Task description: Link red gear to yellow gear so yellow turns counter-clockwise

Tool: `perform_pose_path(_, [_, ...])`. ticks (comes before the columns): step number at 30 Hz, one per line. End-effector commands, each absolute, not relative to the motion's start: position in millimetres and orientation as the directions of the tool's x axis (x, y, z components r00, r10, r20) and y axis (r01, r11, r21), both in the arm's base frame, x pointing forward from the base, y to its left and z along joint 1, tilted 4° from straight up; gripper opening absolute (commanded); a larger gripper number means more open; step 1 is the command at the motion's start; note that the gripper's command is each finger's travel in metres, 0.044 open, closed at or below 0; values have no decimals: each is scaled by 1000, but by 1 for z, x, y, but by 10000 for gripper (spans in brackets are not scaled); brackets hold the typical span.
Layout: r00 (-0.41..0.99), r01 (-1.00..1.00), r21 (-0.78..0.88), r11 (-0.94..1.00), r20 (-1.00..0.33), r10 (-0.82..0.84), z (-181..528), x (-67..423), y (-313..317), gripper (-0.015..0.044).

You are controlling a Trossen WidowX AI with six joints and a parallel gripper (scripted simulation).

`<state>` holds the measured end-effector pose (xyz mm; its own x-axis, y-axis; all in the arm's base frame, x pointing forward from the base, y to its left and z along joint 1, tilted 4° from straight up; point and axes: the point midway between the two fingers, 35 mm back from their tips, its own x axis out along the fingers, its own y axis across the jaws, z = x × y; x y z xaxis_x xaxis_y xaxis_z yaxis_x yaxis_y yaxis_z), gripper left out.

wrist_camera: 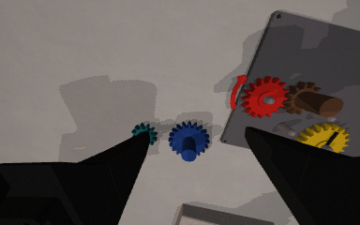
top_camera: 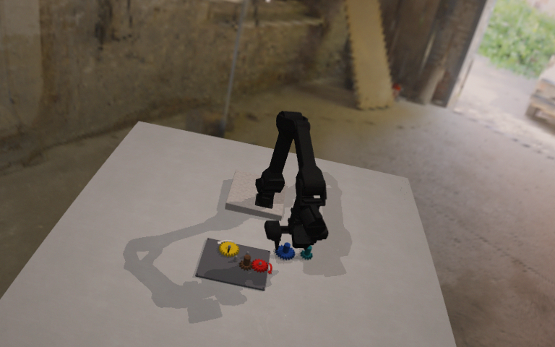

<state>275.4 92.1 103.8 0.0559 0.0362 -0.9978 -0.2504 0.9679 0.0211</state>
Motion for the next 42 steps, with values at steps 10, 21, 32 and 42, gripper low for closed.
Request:
perform_pose_path(10, [86, 203, 64, 977, -995, 48, 108, 215, 160, 440])
perform_pose_path(21, [86, 203, 64, 977, -995, 48, 102, 215, 159, 440])
perform_pose_path(32, [86, 203, 64, 977, -995, 48, 81, 217, 161, 440])
perform_pose_path(42, [86, 203, 64, 977, -995, 48, 65, 218, 162, 440])
